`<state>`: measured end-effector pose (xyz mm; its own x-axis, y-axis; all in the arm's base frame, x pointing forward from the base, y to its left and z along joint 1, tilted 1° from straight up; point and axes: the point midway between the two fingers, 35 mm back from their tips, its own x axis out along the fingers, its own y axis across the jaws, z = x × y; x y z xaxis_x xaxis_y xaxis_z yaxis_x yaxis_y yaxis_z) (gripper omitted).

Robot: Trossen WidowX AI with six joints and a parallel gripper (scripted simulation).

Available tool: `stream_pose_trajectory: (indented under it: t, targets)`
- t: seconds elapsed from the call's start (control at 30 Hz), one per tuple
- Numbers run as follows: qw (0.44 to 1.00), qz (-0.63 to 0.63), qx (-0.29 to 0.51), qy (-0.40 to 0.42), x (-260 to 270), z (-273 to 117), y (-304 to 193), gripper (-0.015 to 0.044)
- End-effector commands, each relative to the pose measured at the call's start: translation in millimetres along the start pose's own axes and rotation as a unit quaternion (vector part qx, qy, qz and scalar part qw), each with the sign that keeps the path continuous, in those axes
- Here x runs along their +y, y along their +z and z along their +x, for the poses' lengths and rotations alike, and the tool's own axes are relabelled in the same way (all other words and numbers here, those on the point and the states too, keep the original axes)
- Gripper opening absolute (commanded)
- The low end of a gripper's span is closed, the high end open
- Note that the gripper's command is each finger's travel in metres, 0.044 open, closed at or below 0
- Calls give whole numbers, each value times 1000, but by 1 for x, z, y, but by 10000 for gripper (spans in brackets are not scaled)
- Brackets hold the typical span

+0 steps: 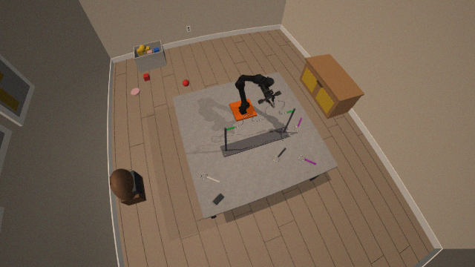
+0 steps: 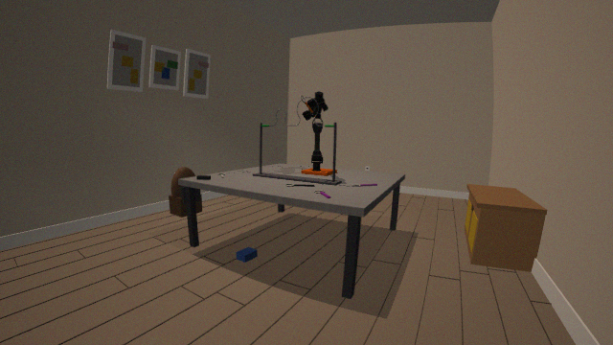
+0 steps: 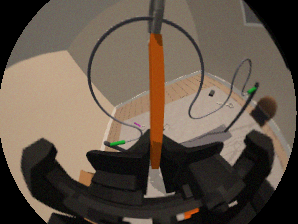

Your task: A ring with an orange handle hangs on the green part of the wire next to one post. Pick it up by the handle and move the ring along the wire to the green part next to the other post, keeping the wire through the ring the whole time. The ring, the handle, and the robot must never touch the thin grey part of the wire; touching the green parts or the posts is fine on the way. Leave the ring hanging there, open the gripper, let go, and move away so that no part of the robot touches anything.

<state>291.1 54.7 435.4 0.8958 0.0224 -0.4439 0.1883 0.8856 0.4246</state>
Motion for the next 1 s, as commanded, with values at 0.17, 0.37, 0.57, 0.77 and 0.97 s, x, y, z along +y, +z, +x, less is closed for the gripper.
stream_pose_trajectory:
  t: [0.17,0.37,0.57,0.77,0.97]
  targets:
    - [998,-51,-5,-31,-3,0,1,-150]
    - [995,-83,-7,-51,-5,0,2,-150]
    - [991,-115,-10,-71,-7,0,2,-150]
    - [985,-147,-13,-91,-10,0,3,-150]
    - [977,-179,-16,-111,-12,0,3,-150]
